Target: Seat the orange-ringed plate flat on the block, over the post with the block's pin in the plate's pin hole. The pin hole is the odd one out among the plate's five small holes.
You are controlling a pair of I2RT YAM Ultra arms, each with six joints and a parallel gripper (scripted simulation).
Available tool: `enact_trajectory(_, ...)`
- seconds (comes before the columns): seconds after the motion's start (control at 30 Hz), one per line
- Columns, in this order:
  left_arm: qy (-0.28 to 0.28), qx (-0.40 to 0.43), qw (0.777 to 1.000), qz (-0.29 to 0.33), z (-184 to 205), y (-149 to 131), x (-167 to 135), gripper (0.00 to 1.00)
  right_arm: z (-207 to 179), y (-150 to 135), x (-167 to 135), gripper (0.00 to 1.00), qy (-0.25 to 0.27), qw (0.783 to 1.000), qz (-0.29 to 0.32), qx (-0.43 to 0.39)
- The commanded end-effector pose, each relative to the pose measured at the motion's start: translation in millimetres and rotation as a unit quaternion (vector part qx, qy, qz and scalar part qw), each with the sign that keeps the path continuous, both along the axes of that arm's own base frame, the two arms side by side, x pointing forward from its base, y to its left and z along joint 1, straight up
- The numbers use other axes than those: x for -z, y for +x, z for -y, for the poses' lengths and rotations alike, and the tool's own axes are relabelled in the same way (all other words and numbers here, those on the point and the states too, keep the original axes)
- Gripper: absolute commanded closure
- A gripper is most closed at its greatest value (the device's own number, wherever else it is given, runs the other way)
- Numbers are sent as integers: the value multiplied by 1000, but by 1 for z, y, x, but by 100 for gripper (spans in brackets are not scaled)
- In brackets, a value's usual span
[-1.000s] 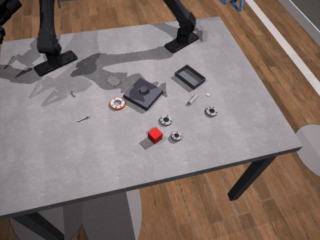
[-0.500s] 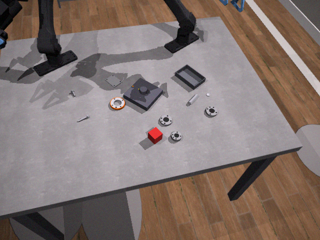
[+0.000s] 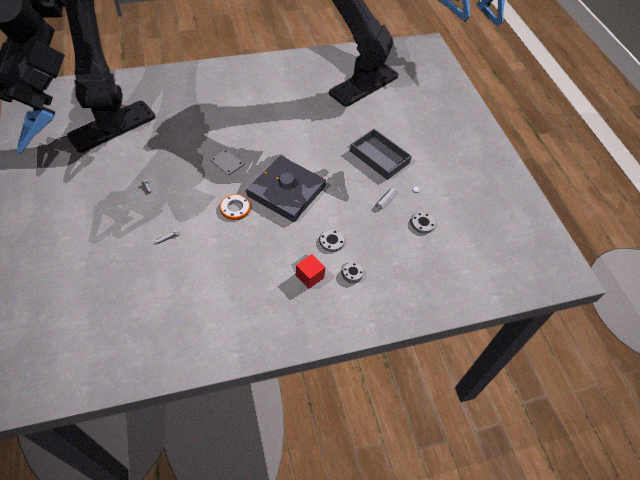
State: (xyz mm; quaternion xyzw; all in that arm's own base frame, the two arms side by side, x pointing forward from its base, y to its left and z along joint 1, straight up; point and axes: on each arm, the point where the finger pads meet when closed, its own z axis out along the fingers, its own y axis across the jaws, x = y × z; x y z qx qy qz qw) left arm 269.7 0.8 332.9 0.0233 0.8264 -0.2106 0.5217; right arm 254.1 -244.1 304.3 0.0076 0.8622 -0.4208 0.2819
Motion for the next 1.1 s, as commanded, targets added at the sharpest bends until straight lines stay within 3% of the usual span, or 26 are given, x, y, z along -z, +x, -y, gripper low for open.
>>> enact_trajectory(0.0, 29, -25, 999, 12, -12, 22, 2, 0, -18, 32, 13, 20, 19, 994, -64, -91)
enact_trajectory(0.27, 78, -56, 994, 51, -18, 50, -6, 0, -71, 90, 63, 20, 54, 943, -187, -268)
enact_trajectory(0.33, 78, -56, 994, 51, -18, 50, -6, 0, -71, 90, 63, 20, 54, 943, -187, -268)
enact_trajectory(0.4, 96, -65, 989, 87, -17, 51, -30, 0, -85, 101, 75, 20, 60, 926, -212, -307)
enact_trajectory(0.43, 94, -67, 991, 66, -20, 61, -11, 0, -93, 107, 82, 20, 64, 915, -224, -329)
enact_trajectory(0.47, 96, -70, 991, 64, -20, 65, -6, 0, -101, 112, 88, 20, 68, 904, -237, -350)
enact_trajectory(0.6, 115, -90, 984, 105, -20, 75, -29, 0, -138, 128, 116, 20, 84, 850, -284, -435)
enact_trajectory(0.63, 117, -94, 983, 102, -19, 77, -22, 0, -147, 131, 123, 20, 88, 836, -294, -455)
enact_trajectory(0.67, 121, -99, 980, 121, -19, 80, -36, 0, -156, 134, 129, 20, 91, 821, -304, -474)
enact_trajectory(0.83, 131, -123, 973, 146, -17, 95, -42, 0, -205, 142, 162, 20, 110, 737, -348, -569)
enact_trajectory(0.9, 131, -123, 973, 146, -17, 95, -42, 0, -205, 142, 162, 20, 110, 737, -348, -569)
enact_trajectory(0.93, 133, -130, 968, 171, -16, 92, -60, 0, -214, 143, 168, 20, 114, 719, -355, -586)
enact_trajectory(0.97, 135, -132, 969, 157, -16, 100, -46, 0, -223, 144, 173, 20, 116, 703, -362, -601)
enact_trajectory(1.07, 136, -149, 962, 182, -13, 105, -59, 0, -254, 143, 192, 20, 127, 644, -379, -653)
